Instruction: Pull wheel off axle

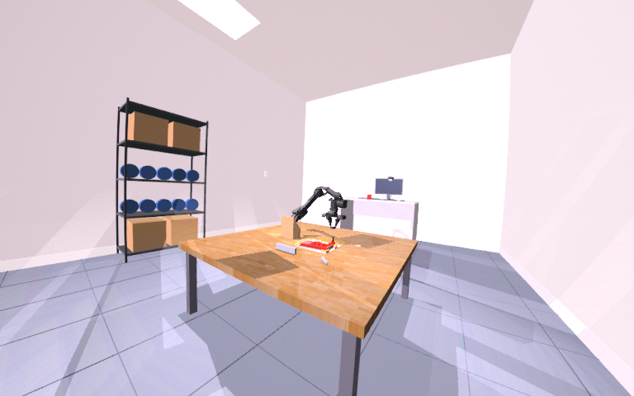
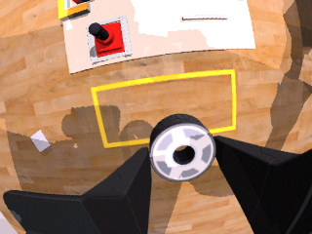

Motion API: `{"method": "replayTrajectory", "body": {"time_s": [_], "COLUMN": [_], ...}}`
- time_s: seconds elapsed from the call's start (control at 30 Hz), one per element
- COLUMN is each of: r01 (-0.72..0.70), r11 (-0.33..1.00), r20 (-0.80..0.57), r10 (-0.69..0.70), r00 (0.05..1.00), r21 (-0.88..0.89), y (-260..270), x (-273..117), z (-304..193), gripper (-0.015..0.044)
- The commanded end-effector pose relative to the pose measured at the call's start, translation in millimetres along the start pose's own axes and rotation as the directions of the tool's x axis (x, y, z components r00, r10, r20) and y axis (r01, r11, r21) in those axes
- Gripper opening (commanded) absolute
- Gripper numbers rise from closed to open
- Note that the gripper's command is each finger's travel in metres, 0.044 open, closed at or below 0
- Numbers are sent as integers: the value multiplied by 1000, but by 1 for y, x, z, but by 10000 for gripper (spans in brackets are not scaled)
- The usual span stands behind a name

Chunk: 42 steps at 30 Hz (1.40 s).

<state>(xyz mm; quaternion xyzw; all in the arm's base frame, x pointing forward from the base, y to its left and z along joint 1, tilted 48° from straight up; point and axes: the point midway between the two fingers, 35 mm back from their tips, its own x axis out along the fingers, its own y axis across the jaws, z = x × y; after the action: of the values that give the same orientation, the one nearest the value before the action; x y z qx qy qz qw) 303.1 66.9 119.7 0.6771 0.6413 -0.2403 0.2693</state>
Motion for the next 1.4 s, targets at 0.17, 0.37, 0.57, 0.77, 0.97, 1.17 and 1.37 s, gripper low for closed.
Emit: {"method": "replayTrajectory", "body": {"time_s": [0.17,0.37,0.57,0.77,0.97,1.17,1.37], "r01": [3,3,3,3,3,6,6], "r11": [1000,1000,1000,1000,1000,1000,1000], "r20": [-4,-2,0,-4,-8,-10,-10], "r10": [-3,-3,-3,-3,-3,-6,-6], "r00": [1000,1000,1000,1000,1000,1000,1000], "r21": [6,6,6,6,6,4,4], "y": [-3,-2,0,-2,-4,-4,-4], "x": [18,32,63,93,105,101,99], "z": [-2,-2,-1,-2,-4,-4,-4], "gripper": [0,0,0,0,0,131,289]}}
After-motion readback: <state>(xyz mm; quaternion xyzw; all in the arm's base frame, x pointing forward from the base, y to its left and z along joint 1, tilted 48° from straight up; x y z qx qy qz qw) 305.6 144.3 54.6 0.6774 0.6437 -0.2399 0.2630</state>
